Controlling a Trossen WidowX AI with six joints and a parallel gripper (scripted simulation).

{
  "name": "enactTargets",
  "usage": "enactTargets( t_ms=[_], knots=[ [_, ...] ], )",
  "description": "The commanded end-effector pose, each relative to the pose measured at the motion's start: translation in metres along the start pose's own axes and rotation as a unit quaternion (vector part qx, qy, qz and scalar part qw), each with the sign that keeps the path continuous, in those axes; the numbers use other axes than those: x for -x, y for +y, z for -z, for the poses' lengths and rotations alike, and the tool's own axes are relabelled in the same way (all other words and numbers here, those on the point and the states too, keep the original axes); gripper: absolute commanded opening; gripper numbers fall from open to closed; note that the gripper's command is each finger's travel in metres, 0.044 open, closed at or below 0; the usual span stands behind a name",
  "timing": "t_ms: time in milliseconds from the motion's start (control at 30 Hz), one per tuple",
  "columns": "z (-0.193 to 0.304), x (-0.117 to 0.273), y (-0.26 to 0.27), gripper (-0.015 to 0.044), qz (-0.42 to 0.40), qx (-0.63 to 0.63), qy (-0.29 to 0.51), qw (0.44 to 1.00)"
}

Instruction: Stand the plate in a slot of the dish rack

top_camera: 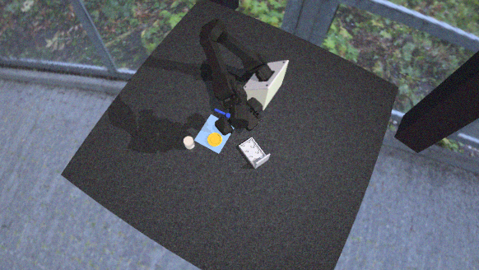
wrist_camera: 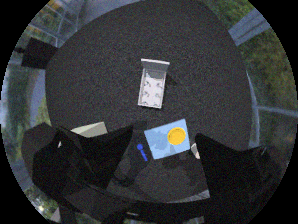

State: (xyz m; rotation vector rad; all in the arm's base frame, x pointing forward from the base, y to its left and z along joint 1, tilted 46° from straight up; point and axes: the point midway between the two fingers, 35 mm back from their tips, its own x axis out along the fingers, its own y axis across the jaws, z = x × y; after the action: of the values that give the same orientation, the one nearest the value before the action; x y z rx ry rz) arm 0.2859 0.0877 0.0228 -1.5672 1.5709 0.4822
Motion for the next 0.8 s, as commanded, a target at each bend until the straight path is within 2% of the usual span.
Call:
enactTargets(
  t_ms=[0,367,767],
  knots=[
    [0.007,0.000,-0.011,0.0400,0.000,-0.069,0.010,0.998],
    [0.028,-0.001,-0.038,0.0400,0.000,-0.253,0.033,0.967],
    [0.054,-0.002,-0.065,0.0400,0.009,-0.443,0.057,0.895]
  ],
)
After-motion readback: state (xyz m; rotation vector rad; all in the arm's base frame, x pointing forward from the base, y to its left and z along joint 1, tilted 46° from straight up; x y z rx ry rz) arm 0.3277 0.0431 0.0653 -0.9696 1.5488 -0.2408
